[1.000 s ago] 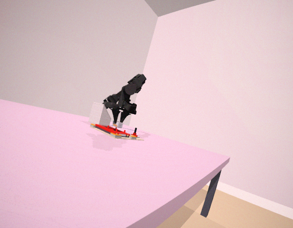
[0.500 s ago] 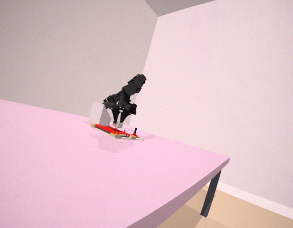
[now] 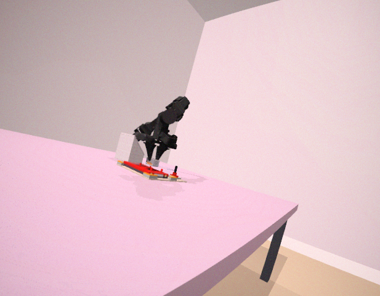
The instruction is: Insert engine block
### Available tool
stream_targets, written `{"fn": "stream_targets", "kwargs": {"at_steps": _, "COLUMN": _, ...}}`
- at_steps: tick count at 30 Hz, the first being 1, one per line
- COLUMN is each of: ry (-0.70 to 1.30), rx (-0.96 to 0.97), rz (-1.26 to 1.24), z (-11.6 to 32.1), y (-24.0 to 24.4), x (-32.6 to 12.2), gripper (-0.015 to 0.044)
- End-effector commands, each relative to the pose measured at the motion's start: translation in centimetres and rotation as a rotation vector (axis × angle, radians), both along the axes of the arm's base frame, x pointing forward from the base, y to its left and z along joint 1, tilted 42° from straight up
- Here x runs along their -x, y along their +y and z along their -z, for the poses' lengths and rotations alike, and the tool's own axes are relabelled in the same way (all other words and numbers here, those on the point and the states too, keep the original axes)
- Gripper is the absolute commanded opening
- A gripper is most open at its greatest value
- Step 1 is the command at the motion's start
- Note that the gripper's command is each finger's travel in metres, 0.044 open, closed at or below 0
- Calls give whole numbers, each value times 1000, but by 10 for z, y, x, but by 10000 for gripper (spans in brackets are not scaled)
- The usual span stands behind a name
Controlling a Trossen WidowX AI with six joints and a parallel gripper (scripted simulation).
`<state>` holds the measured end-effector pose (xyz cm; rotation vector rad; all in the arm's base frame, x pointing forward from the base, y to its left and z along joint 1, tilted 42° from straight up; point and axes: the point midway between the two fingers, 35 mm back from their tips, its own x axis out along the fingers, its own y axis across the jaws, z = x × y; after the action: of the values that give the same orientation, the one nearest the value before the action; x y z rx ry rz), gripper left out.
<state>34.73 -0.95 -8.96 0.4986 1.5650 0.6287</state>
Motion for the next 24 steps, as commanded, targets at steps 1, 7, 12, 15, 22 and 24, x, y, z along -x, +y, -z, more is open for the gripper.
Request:
{"fn": "stream_targets", "kwargs": {"at_steps": 1, "ry": 3, "rx": 2, "rz": 0, "z": 1, "y": 0, "x": 1, "gripper": 160}}
{"fn": "stream_targets", "kwargs": {"at_steps": 7, "ry": 2, "rx": 2, "rz": 0, "z": 2, "y": 0, "x": 1, "gripper": 160}}
{"fn": "stream_targets", "kwargs": {"at_steps": 12, "ry": 2, "rx": 1, "rz": 0, "z": 2, "y": 1, "x": 1, "gripper": 160}}
{"fn": "stream_targets", "kwargs": {"at_steps": 15, "ry": 2, "rx": 2, "rz": 0, "z": 2, "y": 1, "x": 1, "gripper": 160}}
{"fn": "stream_targets", "kwargs": {"at_steps": 22, "ry": 3, "rx": 2, "rz": 1, "z": 3, "y": 1, "x": 1, "gripper": 160}}
{"fn": "stream_targets", "kwargs": {"at_steps": 24, "ry": 3, "rx": 2, "rz": 1, "z": 3, "y": 1, "x": 1, "gripper": 160}}
